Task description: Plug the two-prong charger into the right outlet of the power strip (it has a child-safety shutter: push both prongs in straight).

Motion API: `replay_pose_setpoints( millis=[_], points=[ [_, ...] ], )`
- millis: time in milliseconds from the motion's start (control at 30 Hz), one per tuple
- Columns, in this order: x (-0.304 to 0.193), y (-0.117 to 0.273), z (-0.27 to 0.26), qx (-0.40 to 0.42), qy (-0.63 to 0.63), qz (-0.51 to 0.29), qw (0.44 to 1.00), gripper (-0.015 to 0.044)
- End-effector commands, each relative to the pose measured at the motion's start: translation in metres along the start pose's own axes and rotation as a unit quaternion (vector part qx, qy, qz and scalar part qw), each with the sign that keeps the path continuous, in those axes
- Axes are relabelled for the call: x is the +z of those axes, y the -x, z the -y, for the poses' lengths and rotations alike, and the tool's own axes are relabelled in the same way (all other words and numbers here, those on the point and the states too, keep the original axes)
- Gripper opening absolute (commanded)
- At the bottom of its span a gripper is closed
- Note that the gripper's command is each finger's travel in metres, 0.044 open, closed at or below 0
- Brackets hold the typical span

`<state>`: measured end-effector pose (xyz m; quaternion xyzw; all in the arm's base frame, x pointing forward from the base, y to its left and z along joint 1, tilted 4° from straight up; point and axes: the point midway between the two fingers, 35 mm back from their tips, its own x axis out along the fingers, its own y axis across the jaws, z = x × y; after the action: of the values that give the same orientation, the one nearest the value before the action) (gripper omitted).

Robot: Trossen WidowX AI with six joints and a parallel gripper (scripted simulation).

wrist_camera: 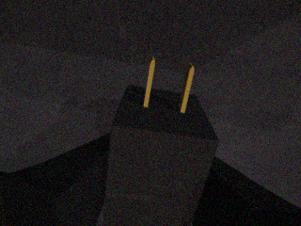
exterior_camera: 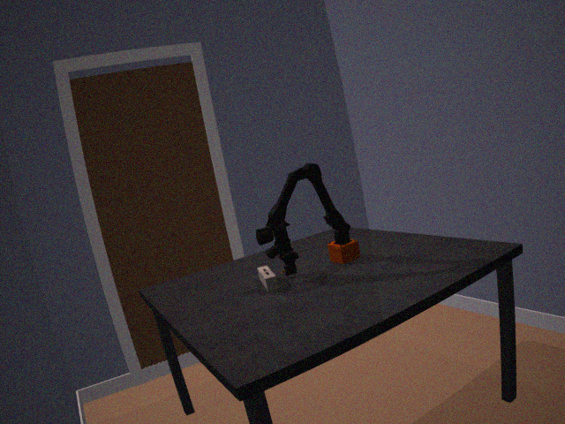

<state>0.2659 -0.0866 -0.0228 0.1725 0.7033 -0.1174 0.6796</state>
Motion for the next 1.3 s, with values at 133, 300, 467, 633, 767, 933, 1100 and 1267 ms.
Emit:
replay_pose_setpoints(
  millis=[133, 300, 467, 633, 767, 933, 1100, 1267],
  points=[
    [0.010, -0.001, 0.002, 0.000, -0.001, -0.001, 1.000, 0.0000],
    [0.016, -0.001, 0.004, 0.000, -0.004, -0.001, 1.000, 0.0000],
    [0.021, -0.001, 0.005, 0.000, -0.006, 0.000, 1.000, 0.0000],
    [0.027, -0.001, 0.007, 0.001, -0.008, 0.000, 1.000, 0.0000],
    [0.032, -0.001, 0.008, 0.001, -0.010, 0.000, 1.000, 0.0000],
    [0.037, -0.001, 0.009, 0.001, -0.011, 0.000, 1.000, 0.0000],
    [0.038, -0.001, 0.009, 0.001, -0.012, 0.000, 1.000, 0.0000],
    [0.038, -0.001, 0.009, 0.001, -0.012, 0.000, 1.000, 0.0000]
  ],
)
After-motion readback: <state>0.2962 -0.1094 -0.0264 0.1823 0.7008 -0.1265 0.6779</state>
